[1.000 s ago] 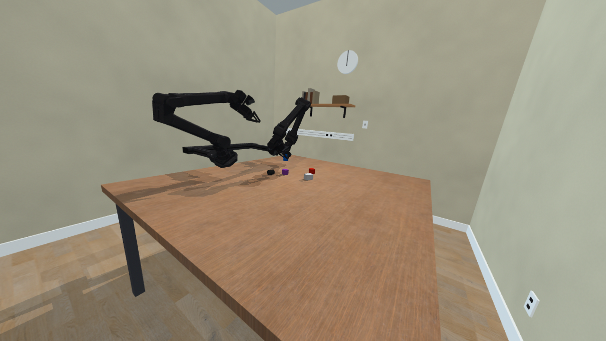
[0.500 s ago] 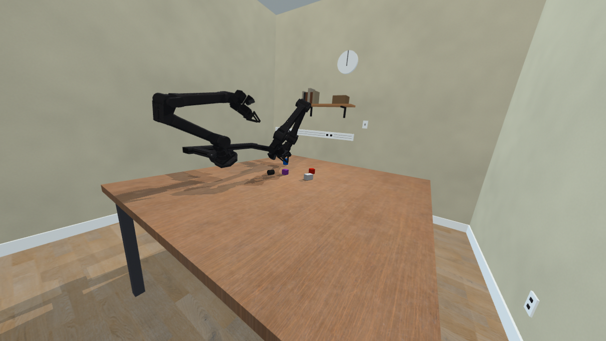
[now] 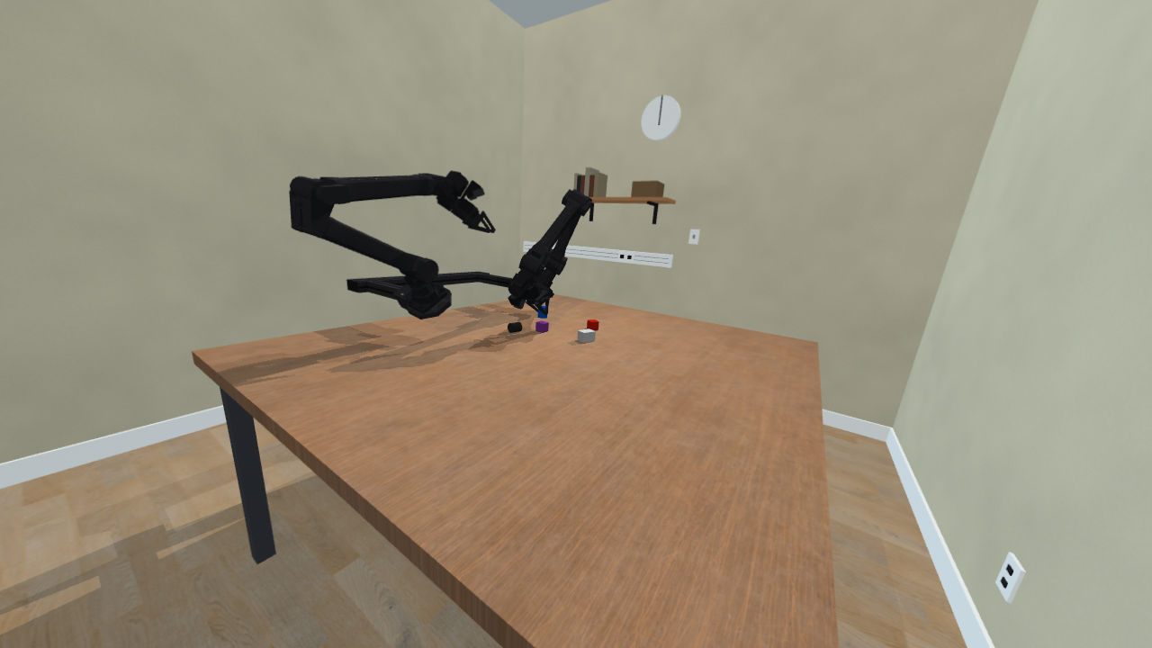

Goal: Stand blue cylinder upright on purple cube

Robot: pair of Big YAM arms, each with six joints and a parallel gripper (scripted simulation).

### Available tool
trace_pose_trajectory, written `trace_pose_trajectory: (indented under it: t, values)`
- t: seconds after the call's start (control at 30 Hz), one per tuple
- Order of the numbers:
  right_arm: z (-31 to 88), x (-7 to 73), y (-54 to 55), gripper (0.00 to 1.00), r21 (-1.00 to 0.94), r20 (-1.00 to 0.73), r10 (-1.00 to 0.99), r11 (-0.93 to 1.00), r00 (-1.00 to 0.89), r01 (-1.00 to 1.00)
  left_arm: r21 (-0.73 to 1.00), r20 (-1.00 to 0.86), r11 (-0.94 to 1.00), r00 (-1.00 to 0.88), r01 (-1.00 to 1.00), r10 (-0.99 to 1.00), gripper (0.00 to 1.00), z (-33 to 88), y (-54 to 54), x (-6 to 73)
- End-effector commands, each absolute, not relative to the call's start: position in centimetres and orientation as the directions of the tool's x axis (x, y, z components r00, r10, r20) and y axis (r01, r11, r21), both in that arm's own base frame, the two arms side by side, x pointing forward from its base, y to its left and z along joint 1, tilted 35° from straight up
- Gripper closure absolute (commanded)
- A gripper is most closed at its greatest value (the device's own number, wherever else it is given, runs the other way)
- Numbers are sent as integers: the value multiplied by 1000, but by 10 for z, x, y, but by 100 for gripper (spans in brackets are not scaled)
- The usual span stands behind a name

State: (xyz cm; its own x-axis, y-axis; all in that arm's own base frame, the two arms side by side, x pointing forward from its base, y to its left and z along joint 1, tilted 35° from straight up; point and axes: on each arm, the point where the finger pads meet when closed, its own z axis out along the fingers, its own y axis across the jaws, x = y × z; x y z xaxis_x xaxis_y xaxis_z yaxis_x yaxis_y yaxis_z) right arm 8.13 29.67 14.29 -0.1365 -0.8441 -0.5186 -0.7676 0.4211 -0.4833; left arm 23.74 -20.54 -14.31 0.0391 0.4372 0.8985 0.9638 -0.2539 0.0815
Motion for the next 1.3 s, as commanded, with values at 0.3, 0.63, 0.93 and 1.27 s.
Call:
trace_pose_trajectory:
  t: [0.3, 0.63, 0.93, 1.27]
  values:
    - [156, 81, 308, 0, -467, -544, -827, 441, -145, -766, 65, 901, -248, 50, 967, 431, 65, -156, -196, 242]
    - [156, 81, 308, 0, -467, -544, -827, 441, -145, -766, 63, 902, -249, 52, 966, 428, 65, -159, -194, 242]
    - [156, 81, 308, 0, -467, -544, -827, 441, -145, -766, 65, 902, -250, 51, 966, 429, 65, -163, -192, 243]
    - [156, 81, 308, 0, -467, -544, -827, 441, -145, -766, 66, 901, -255, 52, 965, 432, 65, -161, -194, 243]
